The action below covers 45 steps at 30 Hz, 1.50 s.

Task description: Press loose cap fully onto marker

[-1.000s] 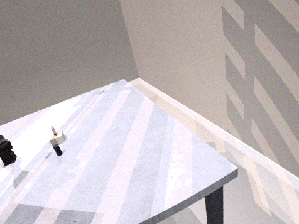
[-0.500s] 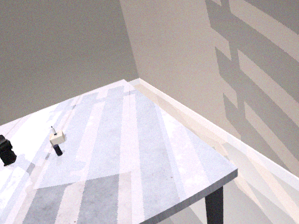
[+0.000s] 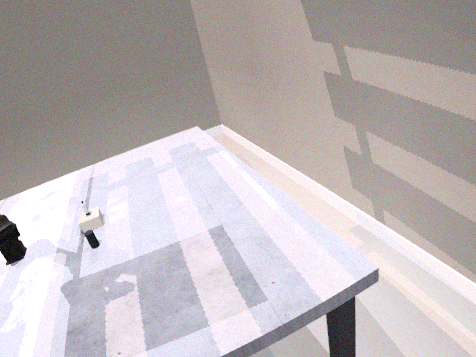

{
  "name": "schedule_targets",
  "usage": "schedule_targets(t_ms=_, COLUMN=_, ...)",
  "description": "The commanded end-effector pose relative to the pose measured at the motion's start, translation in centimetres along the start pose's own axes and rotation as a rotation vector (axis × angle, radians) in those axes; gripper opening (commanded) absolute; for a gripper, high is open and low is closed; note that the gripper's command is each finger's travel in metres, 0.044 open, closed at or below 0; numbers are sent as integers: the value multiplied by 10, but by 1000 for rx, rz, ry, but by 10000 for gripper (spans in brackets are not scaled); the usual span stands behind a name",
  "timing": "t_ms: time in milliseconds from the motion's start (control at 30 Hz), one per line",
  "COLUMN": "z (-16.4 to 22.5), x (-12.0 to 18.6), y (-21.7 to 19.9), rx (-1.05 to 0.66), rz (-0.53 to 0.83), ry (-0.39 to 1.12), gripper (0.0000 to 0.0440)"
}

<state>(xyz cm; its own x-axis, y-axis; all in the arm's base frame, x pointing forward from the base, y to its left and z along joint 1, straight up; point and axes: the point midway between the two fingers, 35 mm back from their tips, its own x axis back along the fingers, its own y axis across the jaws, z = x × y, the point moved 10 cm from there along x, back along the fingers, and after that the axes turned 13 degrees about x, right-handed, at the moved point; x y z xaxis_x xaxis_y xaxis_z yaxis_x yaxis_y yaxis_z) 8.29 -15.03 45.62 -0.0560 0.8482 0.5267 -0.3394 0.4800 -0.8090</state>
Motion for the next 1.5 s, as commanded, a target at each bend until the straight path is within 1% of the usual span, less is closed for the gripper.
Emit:
schedule_targets(t_ms=0, z=-7, x=-6, y=-1, rx=-5, rz=-23, ry=-21, gripper=320)
schedule_targets(t_ms=767, z=-54, x=-48, y=-3, rx=-45, rz=-175, ry=-87, gripper=320)
schedule_targets(t_ms=1467, z=-102, x=-84, y=3, rx=-81, rz=-321, ry=-120, gripper=319)
